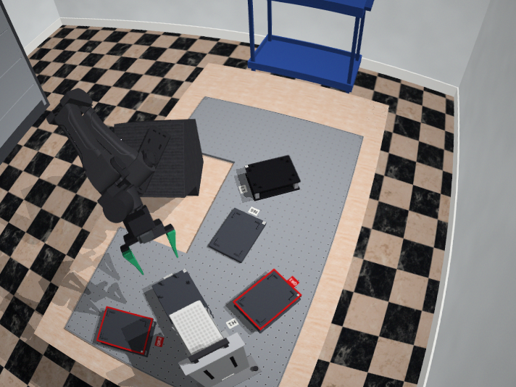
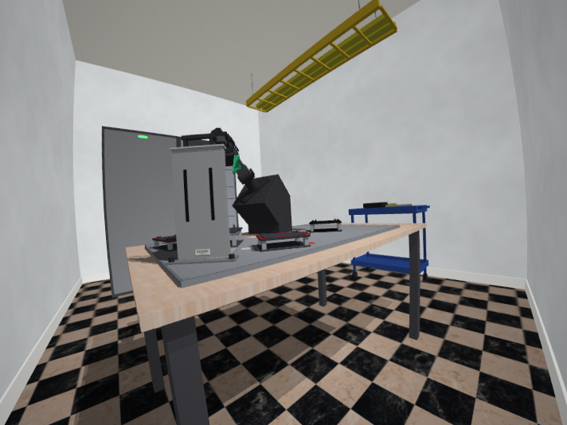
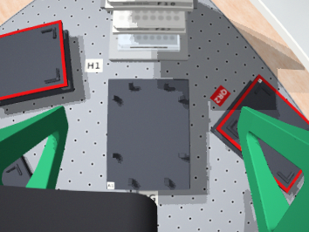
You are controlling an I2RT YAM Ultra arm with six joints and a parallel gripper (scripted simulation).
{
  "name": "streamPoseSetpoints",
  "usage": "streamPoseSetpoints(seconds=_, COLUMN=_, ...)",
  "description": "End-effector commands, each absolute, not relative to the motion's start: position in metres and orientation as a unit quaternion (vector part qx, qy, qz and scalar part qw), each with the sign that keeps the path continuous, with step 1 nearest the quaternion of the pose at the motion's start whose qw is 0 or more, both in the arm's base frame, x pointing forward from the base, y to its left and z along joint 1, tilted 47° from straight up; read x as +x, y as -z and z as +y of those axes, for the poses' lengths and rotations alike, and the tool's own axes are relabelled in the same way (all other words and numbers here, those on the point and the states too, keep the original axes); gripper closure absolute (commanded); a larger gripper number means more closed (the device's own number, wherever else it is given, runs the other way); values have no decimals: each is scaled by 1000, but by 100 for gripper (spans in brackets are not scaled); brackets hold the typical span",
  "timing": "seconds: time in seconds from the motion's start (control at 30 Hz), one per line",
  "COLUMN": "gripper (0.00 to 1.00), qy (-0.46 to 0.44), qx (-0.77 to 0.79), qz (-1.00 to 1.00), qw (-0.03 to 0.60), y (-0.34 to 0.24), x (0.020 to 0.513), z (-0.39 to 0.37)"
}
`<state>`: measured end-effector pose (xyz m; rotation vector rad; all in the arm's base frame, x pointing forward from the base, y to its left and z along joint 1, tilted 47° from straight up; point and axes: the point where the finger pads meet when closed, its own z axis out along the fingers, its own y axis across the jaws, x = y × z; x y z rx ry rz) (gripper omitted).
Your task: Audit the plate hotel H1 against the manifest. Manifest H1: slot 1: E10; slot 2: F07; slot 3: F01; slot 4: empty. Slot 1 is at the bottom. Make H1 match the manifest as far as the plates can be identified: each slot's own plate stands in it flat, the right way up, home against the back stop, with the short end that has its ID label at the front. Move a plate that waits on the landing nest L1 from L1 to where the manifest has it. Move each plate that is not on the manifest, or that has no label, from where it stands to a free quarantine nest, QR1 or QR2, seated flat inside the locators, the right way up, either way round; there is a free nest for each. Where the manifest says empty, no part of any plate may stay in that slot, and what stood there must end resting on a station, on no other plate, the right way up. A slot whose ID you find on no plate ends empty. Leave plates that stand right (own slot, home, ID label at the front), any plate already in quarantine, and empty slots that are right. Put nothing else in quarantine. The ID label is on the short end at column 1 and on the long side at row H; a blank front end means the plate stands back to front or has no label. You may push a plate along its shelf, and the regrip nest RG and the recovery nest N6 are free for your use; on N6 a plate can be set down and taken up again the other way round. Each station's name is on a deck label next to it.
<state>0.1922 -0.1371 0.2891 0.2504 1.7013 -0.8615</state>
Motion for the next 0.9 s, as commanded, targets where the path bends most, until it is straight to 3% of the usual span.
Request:
streamPoseSetpoints(seconds=0.0, gripper=0, qy=365, qx=100, qz=709, qw=595, y=-310, x=200, z=-138)
streamPoseSetpoints(seconds=0.87, gripper=0, qy=366, qx=100, qz=708, qw=595, y=-317, x=231, z=-158)
